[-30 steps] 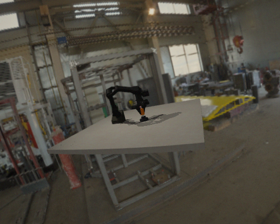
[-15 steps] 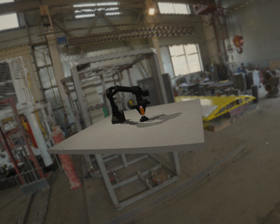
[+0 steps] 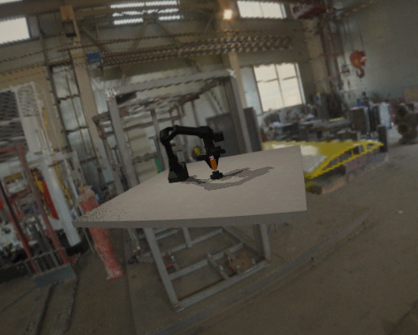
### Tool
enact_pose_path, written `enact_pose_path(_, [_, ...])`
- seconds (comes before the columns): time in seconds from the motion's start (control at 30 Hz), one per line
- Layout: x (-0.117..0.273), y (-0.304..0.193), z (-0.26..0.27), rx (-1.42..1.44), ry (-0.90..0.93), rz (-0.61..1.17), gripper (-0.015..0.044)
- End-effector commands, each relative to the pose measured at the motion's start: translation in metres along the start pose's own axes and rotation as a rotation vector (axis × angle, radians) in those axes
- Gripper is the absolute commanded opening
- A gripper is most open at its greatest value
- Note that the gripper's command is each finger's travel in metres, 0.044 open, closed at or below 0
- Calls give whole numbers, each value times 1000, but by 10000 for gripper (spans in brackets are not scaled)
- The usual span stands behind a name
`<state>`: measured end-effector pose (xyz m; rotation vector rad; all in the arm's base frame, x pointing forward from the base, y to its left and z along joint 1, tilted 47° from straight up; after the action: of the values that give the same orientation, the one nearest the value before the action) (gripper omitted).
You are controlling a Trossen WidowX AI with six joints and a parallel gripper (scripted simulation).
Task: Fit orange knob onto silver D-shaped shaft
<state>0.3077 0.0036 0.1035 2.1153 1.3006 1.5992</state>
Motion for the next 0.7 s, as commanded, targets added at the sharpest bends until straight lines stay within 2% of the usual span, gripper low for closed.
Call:
enact_pose_path(0.0, [4, 1, 0, -5, 5, -5, 0])
enact_pose_path(0.23, [3, 1, 2, -204, 5, -4, 0])
enact_pose_path(0.67, [-1, 0, 2, -215, 5, -5, 0])
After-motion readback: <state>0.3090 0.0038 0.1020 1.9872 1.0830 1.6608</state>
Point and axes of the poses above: the point midway between the two fingers, 35 mm back from their tips, its own x axis back along the fingers, its own z axis across the jaws, y = z × x, the point moved 6 cm from there along x, back along the fingers, and after that the axes turned 15 degrees about -x, right-handed, at the moved point
